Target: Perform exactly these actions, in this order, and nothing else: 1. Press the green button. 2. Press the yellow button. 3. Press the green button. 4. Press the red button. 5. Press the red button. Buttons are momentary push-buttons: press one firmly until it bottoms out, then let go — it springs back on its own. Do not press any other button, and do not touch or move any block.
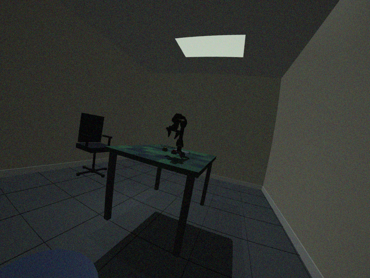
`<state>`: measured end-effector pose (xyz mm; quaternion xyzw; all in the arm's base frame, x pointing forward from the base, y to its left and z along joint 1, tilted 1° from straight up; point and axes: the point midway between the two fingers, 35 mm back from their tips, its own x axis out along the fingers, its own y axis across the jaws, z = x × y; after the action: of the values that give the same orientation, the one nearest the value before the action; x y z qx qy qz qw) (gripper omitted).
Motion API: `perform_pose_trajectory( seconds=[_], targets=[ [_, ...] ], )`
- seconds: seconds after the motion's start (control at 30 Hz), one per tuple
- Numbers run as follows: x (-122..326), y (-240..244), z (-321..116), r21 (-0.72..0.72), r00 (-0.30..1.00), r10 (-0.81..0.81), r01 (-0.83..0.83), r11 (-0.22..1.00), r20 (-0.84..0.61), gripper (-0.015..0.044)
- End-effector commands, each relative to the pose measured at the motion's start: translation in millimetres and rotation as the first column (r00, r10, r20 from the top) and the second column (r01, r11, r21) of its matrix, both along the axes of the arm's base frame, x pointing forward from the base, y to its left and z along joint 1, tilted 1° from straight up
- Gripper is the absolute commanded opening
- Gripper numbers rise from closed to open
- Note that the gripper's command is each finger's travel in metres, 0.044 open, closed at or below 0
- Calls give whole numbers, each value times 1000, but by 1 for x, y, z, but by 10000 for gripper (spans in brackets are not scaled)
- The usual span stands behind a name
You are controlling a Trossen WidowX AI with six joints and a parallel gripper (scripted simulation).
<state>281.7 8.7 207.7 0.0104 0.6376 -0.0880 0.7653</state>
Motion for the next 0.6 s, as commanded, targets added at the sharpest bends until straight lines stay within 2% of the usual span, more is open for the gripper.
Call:
perform_pose_trajectory(
  seconds=[0.0,0.17,0.4,0.47,0.57],
  targets=[
    [3,71,-17,76,995,85,-80,994,-53,400],
    [-14,142,-38,130,977,168,-151,980,-130,400],
    [-15,145,-39,132,976,172,-155,979,-134,400],
    [-14,146,-47,132,976,172,-155,979,-134,348],
    [-12,147,-82,132,976,172,-155,979,-134,269]
  ],
)
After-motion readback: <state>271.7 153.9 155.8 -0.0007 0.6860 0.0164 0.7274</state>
